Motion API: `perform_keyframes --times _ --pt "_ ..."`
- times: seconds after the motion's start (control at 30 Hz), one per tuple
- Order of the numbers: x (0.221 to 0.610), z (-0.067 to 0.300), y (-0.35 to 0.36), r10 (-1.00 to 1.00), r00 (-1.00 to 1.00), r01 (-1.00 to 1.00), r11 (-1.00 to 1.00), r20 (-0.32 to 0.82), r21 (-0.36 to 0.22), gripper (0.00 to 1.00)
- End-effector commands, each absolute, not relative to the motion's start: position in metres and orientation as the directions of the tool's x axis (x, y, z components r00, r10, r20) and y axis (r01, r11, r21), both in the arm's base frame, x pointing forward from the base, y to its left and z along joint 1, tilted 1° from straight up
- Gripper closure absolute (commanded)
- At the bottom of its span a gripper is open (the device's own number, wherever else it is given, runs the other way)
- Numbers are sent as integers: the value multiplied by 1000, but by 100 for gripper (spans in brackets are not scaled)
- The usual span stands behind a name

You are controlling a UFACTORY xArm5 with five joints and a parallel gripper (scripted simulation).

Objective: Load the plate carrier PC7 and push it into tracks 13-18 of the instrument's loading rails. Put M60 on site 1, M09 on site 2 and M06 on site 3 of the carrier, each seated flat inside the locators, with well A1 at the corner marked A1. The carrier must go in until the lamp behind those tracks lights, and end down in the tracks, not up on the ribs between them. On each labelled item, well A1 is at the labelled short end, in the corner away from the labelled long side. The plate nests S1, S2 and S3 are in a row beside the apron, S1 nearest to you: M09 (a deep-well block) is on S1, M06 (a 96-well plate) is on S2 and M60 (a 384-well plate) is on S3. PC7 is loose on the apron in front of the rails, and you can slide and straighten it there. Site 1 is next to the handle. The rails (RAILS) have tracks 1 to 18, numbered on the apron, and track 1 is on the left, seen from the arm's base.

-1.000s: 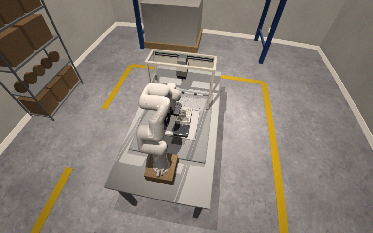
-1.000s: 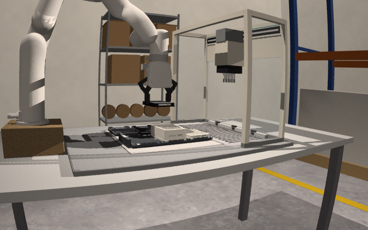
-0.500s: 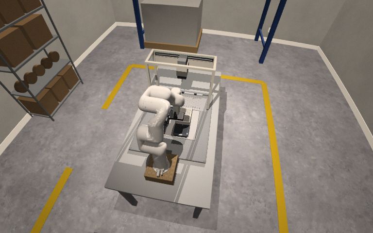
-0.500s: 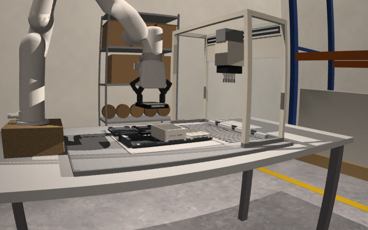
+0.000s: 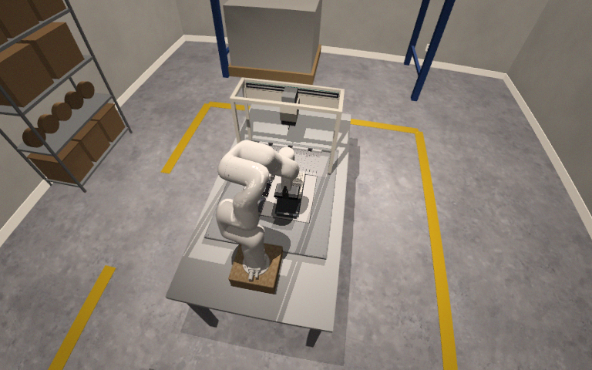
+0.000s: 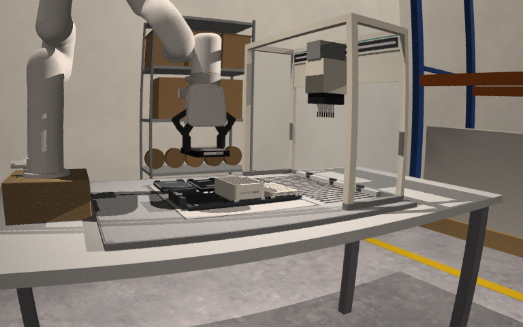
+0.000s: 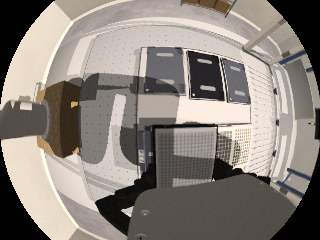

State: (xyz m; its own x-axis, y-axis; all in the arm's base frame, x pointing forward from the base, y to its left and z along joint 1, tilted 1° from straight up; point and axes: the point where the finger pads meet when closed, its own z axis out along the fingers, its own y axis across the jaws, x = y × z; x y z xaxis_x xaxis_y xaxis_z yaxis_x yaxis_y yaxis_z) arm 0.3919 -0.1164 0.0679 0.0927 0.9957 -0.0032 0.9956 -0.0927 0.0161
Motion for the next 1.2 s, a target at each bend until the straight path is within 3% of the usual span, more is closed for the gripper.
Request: perform_keyframes --times 0.0,0.73,1.17 --pt "382 69 -126 996 92 995 -92 8 23 100" --pt "382 69 -126 996 92 995 -92 8 23 100" --pt "382 51 -125 996 92 995 -92 8 23 100"
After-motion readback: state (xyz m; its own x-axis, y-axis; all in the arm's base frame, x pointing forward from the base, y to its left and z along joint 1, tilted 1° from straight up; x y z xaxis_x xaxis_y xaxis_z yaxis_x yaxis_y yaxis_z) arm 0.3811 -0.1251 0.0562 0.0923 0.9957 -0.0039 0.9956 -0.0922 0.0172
